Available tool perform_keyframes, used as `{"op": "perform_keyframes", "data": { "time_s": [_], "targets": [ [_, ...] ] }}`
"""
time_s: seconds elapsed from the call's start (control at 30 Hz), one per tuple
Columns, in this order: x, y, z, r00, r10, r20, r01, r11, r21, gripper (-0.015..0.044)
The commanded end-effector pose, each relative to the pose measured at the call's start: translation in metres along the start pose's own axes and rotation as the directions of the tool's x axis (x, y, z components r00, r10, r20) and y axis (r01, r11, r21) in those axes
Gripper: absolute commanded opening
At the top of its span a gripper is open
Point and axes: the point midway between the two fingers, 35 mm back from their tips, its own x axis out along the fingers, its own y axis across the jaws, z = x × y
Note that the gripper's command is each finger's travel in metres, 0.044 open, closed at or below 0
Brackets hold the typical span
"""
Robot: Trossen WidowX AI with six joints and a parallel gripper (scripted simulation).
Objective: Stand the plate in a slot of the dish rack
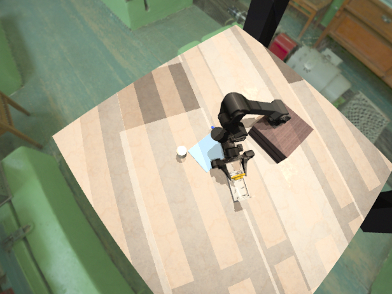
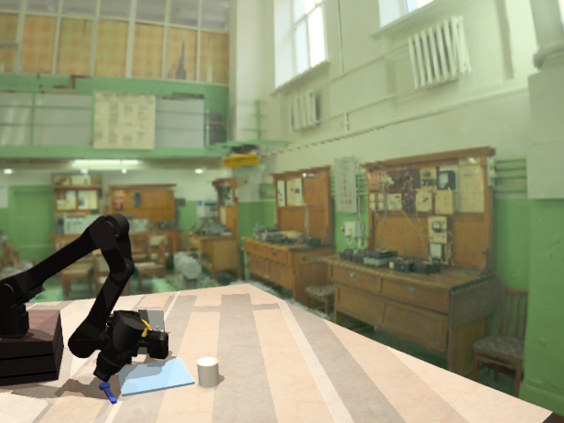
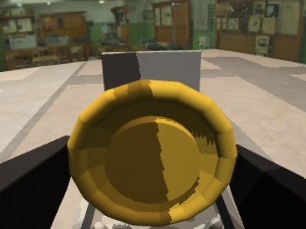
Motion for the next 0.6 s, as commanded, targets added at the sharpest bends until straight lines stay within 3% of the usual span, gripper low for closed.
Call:
{"op": "perform_keyframes", "data": {
  "time_s": [0.0,0.17,0.57],
  "targets": [
    [0.0000,0.0007,0.0004,1.000,0.000,0.000,0.000,1.000,0.004,0.0000],
    [0.0000,0.0007,0.0004,1.000,0.000,0.000,0.000,1.000,0.004,0.0000],
    [0.0000,0.0003,0.0003,1.000,0.000,0.000,0.000,1.000,0.000,0.0315]
  ]
}}
